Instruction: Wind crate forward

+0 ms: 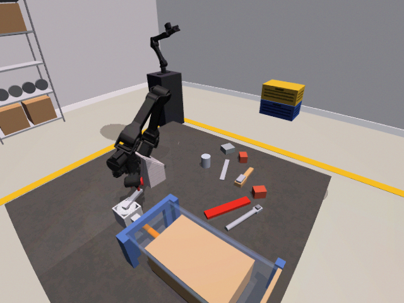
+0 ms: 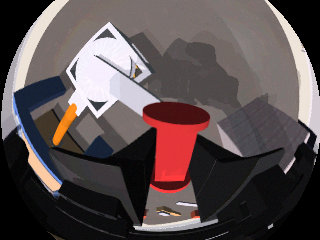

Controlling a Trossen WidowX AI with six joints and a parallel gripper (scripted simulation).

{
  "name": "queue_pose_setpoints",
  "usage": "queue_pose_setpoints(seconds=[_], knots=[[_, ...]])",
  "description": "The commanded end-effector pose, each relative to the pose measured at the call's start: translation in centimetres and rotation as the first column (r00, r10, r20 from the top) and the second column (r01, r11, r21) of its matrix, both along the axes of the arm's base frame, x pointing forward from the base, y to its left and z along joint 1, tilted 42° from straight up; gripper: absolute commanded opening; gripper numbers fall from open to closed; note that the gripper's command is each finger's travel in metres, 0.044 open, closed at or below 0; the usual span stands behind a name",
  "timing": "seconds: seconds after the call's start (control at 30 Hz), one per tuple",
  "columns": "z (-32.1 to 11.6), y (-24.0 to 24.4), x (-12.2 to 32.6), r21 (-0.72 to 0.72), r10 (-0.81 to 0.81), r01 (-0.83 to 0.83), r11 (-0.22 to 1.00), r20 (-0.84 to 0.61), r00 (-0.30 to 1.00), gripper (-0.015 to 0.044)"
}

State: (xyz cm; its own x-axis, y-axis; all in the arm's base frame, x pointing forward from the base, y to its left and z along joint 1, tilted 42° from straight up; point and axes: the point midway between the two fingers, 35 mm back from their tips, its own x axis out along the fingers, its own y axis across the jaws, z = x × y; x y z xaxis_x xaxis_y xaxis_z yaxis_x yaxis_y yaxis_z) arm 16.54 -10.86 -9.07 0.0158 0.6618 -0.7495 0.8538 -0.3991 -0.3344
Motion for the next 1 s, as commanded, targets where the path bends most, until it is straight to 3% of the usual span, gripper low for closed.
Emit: queue_pose_setpoints(seconds=[0.0, 0.97], knots=[[-0.9, -0.6, -1.5, -0.016, 0.014, -0.014, 1.0, -0.037, 0.999, 0.0], [-2.9, -3.2, -4.4, -0.02, 0.014, -0.014, 1.0, -0.039, 0.999, 0.0]])
